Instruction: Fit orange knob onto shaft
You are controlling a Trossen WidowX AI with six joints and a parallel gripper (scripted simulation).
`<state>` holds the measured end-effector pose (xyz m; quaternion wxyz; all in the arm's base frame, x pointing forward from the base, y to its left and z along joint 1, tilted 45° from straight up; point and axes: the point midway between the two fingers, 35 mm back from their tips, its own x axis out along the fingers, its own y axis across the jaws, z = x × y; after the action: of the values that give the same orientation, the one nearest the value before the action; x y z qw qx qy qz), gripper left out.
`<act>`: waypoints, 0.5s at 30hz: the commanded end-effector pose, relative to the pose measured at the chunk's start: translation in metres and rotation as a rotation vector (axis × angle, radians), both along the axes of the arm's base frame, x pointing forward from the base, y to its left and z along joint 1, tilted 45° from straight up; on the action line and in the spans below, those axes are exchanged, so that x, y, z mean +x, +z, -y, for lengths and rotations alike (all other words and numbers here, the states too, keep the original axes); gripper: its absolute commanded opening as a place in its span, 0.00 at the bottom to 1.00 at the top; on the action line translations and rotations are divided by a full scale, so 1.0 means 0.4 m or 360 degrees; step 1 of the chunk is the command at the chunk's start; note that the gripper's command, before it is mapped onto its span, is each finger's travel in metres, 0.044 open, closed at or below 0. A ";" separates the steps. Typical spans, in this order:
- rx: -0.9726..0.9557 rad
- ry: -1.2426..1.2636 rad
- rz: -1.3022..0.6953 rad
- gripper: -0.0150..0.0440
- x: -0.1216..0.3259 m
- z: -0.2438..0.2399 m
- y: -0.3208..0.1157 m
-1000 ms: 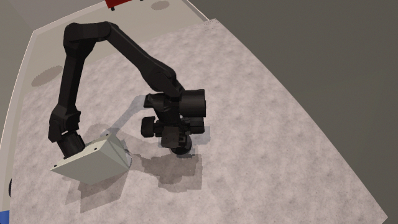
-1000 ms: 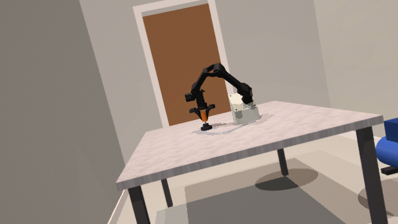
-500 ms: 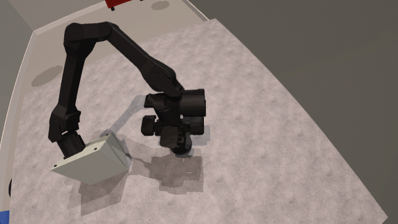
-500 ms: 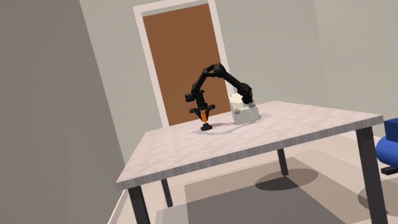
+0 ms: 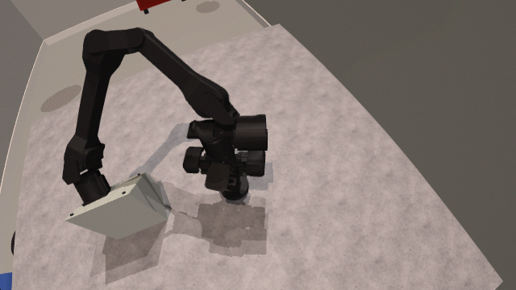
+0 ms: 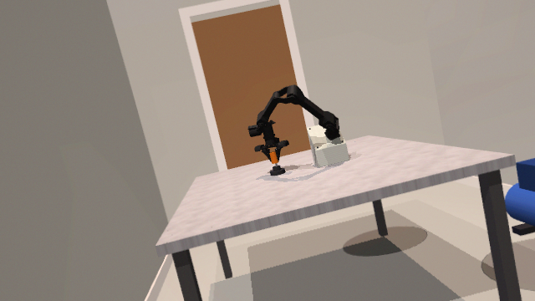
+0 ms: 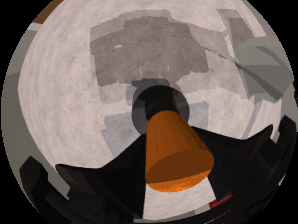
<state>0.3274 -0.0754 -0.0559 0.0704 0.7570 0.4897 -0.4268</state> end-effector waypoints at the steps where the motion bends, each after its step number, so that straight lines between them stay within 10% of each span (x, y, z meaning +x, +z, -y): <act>1: 0.0026 -0.0151 -0.0133 0.25 0.002 0.009 0.001; 15: 0.0029 -0.0163 -0.0145 0.25 -0.001 0.001 -0.001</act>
<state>0.3264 -0.0753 -0.0572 0.0191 0.7603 0.4594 -0.4588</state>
